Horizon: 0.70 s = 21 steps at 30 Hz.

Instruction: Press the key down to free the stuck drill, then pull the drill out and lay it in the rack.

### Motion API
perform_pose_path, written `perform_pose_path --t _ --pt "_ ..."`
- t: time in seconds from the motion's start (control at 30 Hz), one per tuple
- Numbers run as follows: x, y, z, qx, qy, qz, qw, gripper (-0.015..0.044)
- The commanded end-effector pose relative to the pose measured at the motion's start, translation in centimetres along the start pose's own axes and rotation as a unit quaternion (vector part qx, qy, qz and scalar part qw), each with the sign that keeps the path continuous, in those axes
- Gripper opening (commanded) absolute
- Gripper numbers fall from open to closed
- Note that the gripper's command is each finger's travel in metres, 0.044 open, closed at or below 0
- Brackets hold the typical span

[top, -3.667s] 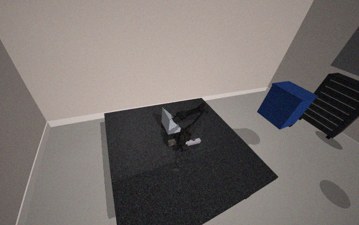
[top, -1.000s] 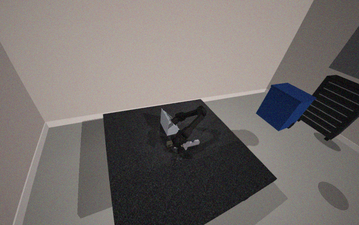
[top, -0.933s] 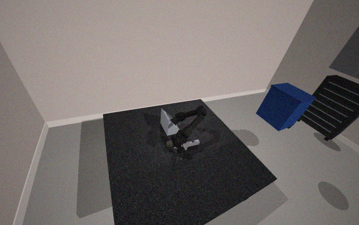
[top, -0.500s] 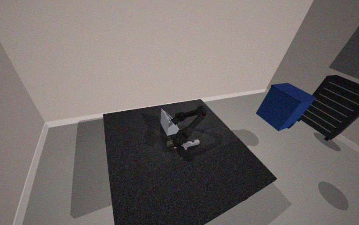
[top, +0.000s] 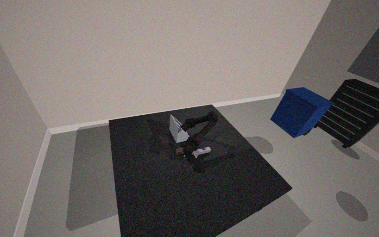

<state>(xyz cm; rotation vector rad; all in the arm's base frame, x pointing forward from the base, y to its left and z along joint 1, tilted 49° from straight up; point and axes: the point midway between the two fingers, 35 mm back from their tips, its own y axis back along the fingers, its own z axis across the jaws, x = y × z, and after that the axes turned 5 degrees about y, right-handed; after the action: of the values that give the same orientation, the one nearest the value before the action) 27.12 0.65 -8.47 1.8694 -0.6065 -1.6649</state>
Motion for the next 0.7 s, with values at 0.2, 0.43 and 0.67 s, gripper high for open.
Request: perform_pose_path --t 0.2,0.43,0.67 --pt "-0.04 0.26 0.19 0.001 -0.001 -0.002 1.0 0.0" --pt "-0.04 0.36 0.25 0.001 -0.001 -0.002 1.0 0.0" --pt "-0.03 0.43 0.32 0.001 -0.001 -0.001 1.0 0.0"
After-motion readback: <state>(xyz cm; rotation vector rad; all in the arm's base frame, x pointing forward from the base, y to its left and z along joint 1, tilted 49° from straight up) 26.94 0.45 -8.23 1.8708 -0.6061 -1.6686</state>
